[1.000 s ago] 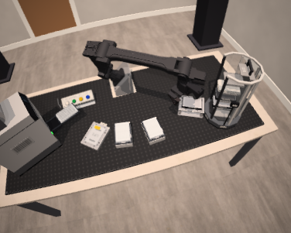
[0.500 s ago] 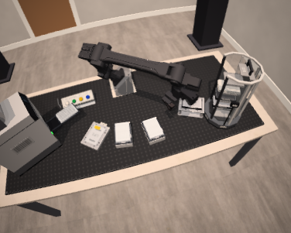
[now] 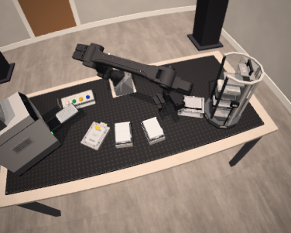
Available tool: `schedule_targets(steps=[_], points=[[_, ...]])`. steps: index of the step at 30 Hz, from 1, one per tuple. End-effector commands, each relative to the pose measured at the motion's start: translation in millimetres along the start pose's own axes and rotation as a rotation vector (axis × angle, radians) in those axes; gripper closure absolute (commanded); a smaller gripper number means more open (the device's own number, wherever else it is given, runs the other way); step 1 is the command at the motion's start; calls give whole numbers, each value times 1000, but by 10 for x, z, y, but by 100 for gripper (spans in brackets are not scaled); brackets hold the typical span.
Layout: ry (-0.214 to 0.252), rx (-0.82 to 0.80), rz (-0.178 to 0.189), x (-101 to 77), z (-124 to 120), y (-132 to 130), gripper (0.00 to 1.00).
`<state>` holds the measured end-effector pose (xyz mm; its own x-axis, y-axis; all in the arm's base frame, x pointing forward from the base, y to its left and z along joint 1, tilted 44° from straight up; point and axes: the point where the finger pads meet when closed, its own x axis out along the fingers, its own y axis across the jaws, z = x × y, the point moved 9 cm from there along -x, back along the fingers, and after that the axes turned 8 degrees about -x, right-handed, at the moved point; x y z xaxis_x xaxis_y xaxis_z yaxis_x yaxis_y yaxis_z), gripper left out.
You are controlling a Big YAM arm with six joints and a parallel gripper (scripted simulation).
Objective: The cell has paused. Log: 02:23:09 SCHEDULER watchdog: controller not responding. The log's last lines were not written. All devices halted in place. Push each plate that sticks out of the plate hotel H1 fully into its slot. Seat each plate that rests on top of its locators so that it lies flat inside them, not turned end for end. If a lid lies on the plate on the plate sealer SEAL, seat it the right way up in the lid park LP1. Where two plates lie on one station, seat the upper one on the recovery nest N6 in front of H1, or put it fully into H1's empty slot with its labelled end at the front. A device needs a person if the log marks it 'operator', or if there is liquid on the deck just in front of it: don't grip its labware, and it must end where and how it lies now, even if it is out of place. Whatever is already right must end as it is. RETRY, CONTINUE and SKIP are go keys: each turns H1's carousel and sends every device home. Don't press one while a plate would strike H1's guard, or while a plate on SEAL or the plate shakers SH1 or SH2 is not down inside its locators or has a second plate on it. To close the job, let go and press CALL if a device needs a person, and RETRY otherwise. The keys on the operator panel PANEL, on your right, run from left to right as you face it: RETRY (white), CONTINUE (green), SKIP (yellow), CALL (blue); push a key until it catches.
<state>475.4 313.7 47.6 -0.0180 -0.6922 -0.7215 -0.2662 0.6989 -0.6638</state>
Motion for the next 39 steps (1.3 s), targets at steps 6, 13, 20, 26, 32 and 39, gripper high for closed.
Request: schedule_targets(steps=[6, 13, 20, 26, 32, 39], points=[[-3, 46, 11, 15, 10, -343, 0], [-1, 44, 9, 20, -17, -577, 0], [4, 41, 6, 23, -41, -746, 0], [12, 35, 1, 26, -75, -951, 0], [12, 35, 1, 28, -95, -1148, 0], [13, 34, 0, 30, -112, -1313, 0]])
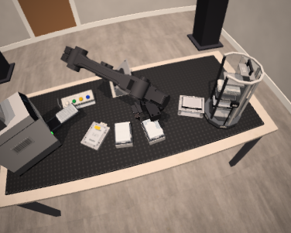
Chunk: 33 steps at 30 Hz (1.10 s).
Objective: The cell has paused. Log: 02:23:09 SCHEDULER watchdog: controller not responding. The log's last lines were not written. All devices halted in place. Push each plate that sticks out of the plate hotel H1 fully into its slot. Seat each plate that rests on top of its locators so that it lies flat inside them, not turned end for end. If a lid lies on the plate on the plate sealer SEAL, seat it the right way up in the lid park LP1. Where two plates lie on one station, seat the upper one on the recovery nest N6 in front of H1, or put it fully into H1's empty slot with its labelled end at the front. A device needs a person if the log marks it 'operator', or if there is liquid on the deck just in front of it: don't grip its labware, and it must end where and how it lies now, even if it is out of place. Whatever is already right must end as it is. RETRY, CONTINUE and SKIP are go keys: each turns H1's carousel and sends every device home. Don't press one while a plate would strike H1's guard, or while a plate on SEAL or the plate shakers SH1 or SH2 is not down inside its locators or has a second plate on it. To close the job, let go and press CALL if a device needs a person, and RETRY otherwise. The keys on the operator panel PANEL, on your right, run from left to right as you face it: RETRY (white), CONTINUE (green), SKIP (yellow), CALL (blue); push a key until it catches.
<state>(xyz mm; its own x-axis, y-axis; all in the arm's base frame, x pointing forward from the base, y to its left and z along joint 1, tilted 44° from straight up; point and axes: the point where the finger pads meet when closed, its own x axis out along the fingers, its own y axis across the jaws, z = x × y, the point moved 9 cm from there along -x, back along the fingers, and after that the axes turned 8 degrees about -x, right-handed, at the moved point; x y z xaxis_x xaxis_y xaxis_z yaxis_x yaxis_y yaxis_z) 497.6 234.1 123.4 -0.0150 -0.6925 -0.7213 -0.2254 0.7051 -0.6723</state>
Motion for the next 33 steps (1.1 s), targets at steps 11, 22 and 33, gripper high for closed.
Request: schedule_targets(steps=[11, 22, 33], points=[[13, 51, 2, 33, -49, -489, 0], [16, 380, -3, 37, -198, -789, 0], [16, 375, -2, 38, -324, -1056, 0]])
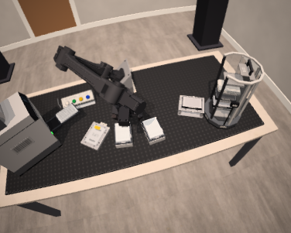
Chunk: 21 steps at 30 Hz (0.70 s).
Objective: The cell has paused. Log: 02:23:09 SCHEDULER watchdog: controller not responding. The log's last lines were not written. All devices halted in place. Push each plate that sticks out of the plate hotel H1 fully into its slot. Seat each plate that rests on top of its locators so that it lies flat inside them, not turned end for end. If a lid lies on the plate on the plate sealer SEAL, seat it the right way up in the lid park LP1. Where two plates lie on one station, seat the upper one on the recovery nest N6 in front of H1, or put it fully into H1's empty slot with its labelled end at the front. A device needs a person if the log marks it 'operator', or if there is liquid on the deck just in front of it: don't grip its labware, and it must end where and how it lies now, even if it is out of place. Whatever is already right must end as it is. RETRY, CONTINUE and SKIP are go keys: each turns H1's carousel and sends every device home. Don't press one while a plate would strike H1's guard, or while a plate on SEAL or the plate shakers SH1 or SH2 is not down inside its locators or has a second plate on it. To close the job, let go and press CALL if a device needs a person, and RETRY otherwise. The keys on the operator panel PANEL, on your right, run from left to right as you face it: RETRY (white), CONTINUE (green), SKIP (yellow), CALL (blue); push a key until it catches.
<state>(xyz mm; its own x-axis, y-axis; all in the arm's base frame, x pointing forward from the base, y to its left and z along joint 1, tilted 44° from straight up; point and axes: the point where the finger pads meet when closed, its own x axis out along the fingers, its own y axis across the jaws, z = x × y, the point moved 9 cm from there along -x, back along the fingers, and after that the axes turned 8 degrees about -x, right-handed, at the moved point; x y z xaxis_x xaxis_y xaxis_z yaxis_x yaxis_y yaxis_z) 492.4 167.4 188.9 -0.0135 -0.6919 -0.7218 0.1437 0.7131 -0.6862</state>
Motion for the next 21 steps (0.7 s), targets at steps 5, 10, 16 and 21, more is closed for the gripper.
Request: schedule_targets(steps=[5, 10, 16, 21], points=[[17, 2, -8, 49, -15, -335, 0], [18, 1, -8, 49, -28, -500, 0], [16, 2, -7, 49, -35, -629, 0], [17, 1, -8, 49, -49, -795, 0]])
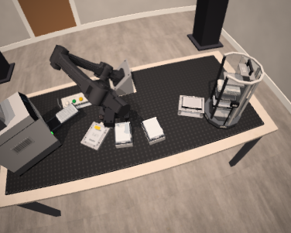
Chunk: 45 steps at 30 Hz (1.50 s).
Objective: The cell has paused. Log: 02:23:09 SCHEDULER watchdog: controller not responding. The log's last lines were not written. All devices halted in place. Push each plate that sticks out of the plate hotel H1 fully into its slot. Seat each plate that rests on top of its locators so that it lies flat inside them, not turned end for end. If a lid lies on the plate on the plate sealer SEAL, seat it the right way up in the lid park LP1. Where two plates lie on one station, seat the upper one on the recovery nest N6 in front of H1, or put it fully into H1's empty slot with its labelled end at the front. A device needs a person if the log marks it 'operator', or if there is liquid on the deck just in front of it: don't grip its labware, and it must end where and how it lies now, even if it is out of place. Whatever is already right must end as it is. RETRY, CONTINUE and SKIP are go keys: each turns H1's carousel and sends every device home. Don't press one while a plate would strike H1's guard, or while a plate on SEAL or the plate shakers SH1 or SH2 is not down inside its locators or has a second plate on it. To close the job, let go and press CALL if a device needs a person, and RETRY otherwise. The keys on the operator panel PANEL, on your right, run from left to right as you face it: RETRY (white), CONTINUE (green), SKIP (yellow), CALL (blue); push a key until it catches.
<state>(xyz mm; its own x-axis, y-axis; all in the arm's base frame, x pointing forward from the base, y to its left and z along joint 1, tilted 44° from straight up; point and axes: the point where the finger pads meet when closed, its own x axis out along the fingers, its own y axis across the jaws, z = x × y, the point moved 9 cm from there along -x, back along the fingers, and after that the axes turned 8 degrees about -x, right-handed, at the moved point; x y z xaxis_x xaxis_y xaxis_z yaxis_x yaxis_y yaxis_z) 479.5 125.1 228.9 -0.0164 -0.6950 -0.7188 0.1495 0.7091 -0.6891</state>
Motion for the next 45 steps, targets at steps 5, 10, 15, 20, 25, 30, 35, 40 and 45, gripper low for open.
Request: schedule_targets(steps=[5, 10, 15, 20, 25, 30, 35, 40, 45], points=[[16, -5, -4, 45, -15, -366, 0], [11, 0, 0, 45, -13, -457, 0], [16, -6, -5, 45, -34, -630, 0], [15, 51, -4, 46, -55, -784, 0], [16, 182, -6, 46, -115, -903, 0], [16, 315, -8, 46, -174, -1022, 0], [16, 397, -9, 45, -246, -1170, 0], [16, 396, -9, 45, -319, -1318, 0], [13, 378, -6, 44, -356, -1403, 0]])
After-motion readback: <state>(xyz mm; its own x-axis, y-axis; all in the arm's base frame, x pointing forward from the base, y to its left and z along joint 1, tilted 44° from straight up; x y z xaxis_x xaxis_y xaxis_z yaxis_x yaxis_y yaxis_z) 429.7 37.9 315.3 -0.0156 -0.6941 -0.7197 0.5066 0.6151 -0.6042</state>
